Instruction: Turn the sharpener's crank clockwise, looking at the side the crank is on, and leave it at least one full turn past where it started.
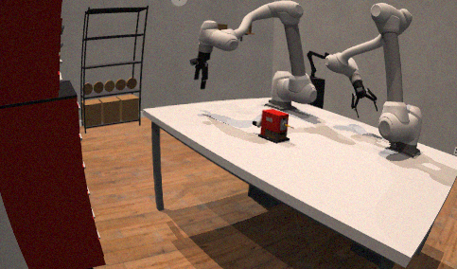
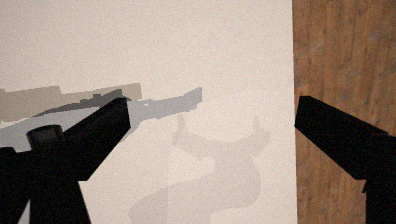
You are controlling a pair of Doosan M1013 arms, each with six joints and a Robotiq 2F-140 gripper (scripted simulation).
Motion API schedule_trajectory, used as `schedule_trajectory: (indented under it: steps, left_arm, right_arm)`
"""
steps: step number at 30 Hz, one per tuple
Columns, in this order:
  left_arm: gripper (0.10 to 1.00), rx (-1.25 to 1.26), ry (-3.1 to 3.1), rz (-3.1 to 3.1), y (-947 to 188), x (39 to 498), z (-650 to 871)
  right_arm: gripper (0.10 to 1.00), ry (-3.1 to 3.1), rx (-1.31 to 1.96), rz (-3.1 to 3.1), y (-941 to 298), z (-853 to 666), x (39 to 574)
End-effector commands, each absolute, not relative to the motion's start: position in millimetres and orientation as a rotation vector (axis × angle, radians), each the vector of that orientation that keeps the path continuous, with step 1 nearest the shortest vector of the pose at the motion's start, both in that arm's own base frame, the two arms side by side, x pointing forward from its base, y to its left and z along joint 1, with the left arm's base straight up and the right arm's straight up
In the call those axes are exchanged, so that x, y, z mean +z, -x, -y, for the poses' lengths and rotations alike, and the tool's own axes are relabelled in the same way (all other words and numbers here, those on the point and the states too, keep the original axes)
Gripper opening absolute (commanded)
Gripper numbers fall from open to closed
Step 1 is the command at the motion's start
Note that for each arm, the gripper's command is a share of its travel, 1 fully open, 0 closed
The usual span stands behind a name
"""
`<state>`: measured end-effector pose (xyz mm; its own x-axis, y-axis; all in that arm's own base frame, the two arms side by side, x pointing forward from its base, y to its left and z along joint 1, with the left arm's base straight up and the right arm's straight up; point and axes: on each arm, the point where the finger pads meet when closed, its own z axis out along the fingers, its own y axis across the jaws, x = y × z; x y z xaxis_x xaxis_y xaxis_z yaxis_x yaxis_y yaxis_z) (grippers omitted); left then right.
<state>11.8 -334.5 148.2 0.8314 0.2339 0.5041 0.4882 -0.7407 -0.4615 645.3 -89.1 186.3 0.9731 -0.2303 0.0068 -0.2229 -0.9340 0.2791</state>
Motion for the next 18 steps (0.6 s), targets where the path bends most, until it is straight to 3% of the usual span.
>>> schedule_trajectory:
  steps: [1,18]
  left_arm:
    - [1.000,-0.562,2.412,0.528,-11.9,148.5,334.8]
    - [1.000,-0.562,2.412,0.528,-11.9,148.5,334.8]
  right_arm:
    - [1.000,-2.839,-0.076,0.383,-632.9,113.2,182.1]
    - [1.000,-2.831,-0.258,0.625,-560.9,212.3,162.2]
